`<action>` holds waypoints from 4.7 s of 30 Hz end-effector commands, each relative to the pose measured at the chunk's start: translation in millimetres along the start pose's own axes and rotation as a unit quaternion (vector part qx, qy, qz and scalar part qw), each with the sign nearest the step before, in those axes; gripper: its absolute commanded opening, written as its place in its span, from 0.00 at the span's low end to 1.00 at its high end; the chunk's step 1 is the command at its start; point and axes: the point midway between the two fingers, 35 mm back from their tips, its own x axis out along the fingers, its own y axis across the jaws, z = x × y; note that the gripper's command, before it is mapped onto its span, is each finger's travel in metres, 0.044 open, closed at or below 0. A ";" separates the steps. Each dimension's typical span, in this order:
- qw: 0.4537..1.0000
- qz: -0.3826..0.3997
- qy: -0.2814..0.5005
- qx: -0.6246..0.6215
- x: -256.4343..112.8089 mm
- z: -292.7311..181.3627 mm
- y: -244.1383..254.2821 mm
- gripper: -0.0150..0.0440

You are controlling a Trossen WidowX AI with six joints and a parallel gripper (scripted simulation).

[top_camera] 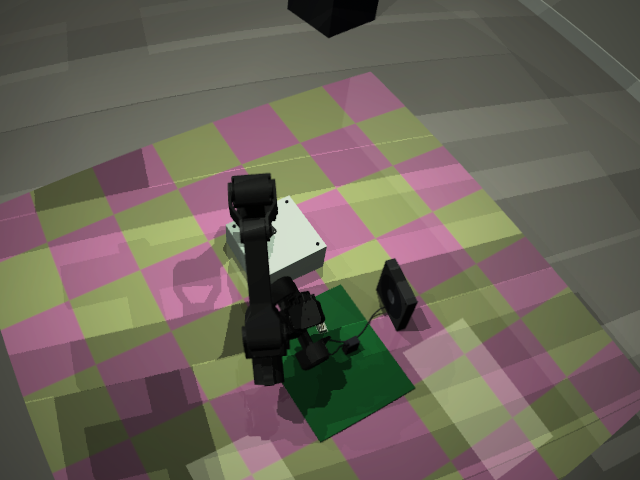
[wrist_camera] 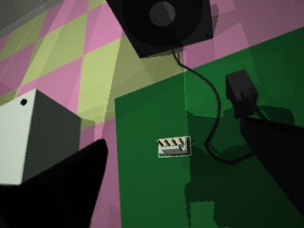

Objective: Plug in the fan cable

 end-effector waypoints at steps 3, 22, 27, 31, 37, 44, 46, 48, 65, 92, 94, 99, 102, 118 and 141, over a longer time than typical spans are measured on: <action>0.997 0.008 0.071 0.015 -0.3 2.8 0.6 1.00; 0.953 -0.052 0.290 0.066 -14.0 20.3 -6.5 1.00; 0.935 -0.088 0.334 0.078 -20.6 27.9 -9.7 1.00; 0.919 -0.121 0.365 0.087 -26.6 35.2 -12.5 1.00; 0.894 -0.176 0.401 0.099 -36.1 47.6 -16.2 1.00; 0.899 -0.169 0.387 0.121 -31.5 45.9 -15.6 1.00; 0.885 -0.202 0.372 0.193 -30.0 51.5 -17.8 1.00; 0.864 -0.237 0.353 0.271 -28.3 57.8 -20.0 1.00; 0.462 -0.423 0.100 0.773 -12.4 108.0 -31.8 1.00; 0.065 -0.427 -0.106 0.896 -0.7 137.7 -34.0 1.00; 0.065 -0.427 -0.106 0.896 -0.7 137.7 -34.0 1.00; 0.065 -0.427 -0.106 0.896 1.0 135.8 -35.1 1.00; 0.065 -0.427 -0.106 0.896 15.0 119.8 -43.3 1.00; 0.065 -0.427 -0.106 0.896 64.0 58.4 -60.0 1.00; 0.065 -0.427 -0.106 0.896 87.0 30.1 -69.1 1.00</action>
